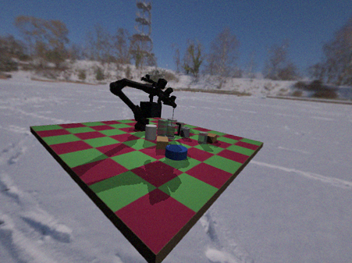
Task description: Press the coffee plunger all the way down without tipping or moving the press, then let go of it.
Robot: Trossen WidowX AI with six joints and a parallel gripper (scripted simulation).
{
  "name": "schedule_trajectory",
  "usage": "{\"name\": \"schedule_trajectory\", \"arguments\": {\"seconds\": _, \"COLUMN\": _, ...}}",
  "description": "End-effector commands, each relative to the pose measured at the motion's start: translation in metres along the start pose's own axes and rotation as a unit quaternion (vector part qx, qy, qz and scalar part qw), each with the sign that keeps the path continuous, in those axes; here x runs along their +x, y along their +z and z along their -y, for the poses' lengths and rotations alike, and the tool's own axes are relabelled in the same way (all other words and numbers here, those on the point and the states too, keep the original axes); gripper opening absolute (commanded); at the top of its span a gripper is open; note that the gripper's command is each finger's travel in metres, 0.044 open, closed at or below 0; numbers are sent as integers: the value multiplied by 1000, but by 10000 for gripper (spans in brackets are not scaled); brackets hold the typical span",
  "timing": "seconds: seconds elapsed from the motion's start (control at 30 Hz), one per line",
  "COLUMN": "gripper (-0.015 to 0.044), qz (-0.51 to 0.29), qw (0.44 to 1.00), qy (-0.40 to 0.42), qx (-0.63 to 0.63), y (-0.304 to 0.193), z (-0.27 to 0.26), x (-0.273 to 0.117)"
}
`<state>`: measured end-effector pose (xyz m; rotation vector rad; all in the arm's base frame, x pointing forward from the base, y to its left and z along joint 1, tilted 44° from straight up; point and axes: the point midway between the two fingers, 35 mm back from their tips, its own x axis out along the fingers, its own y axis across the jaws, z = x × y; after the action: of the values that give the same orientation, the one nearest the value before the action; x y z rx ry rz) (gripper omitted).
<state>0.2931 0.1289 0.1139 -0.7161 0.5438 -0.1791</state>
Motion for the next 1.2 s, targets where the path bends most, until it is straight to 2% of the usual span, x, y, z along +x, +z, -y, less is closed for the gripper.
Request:
{"name": "schedule_trajectory", "arguments": {"seconds": 0.0, "gripper": 125, "qz": -19, "qw": 1000, "qy": 4, "qx": -9, "y": -22, "z": -1, "x": 9}}
{"name": "schedule_trajectory", "arguments": {"seconds": 1.17, "gripper": 125, "qz": -14, "qw": 1000, "qy": 1, "qx": -11, "y": -56, "z": 4, "x": 42}}
